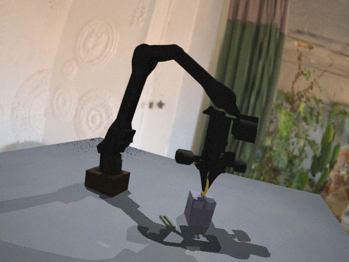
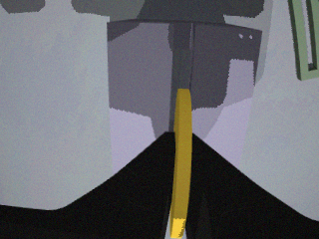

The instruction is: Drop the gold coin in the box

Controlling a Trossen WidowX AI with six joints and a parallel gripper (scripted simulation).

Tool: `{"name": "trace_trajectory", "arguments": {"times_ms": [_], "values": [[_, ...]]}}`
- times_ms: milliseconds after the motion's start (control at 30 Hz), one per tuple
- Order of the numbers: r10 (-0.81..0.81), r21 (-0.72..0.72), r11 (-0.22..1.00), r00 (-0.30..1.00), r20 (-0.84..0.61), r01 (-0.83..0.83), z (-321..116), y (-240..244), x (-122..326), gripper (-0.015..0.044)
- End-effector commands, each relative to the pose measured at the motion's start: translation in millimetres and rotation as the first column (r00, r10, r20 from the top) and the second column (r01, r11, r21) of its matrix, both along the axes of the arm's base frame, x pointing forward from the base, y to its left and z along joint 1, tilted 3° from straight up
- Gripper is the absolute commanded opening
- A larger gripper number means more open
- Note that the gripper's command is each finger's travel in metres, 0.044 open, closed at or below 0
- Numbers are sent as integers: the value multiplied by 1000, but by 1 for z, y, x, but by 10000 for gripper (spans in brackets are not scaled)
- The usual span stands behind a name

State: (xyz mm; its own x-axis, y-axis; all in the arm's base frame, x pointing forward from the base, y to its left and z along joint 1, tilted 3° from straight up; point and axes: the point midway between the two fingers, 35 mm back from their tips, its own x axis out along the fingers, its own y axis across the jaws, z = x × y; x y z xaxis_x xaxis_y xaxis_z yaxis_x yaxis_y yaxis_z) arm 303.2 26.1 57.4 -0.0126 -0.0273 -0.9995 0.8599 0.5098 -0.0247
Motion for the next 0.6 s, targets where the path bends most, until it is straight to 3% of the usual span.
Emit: {"name": "trace_trajectory", "arguments": {"times_ms": [0,167,367,567], "values": [[4,0,1000,1000,-3,-4,-3,0,0,0],[4,0,1000,1000,-3,-4,-4,0,0,0],[0,0,1000,1000,0,0,-2,0,0,157],[0,0,1000,1000,0,0,-2,0,0,161]]}}
